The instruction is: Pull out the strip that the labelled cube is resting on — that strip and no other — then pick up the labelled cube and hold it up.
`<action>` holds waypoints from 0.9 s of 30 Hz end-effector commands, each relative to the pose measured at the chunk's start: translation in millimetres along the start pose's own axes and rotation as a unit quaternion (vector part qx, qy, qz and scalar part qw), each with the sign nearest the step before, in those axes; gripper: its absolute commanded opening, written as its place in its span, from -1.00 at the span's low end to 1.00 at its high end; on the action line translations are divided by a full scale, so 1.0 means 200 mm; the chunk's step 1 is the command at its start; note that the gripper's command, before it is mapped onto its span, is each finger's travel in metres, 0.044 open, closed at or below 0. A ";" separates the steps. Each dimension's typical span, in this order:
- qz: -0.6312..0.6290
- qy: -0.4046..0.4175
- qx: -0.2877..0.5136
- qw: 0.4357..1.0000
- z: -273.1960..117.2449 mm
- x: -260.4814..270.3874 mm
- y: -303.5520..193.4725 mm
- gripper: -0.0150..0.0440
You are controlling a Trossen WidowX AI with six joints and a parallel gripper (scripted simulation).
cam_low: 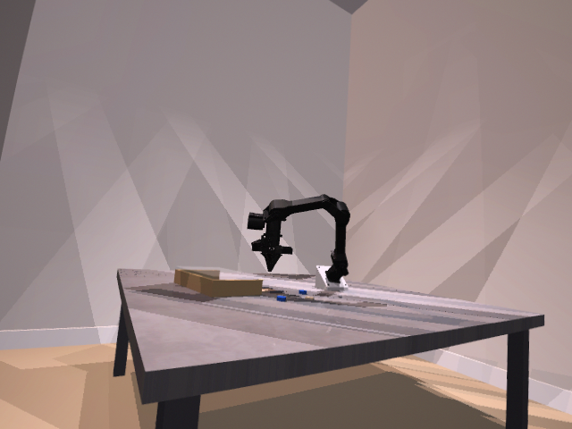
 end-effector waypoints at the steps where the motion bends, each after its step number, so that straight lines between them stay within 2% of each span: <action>1: -0.003 -0.002 0.003 1.000 0.03 0.00 0.00 -0.49; 27: -0.003 -0.002 0.003 1.000 0.24 -0.01 0.02 -0.49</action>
Point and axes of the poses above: the point midway between the two fingers, 35 mm back from their tips, its own z axis out along the fingers, its own x axis across the jaws, y = z × x, the point moved 7 cm from there along -z, back along the fingers, and after that the axes turned 8 degrees about z, right-handed, at the moved point
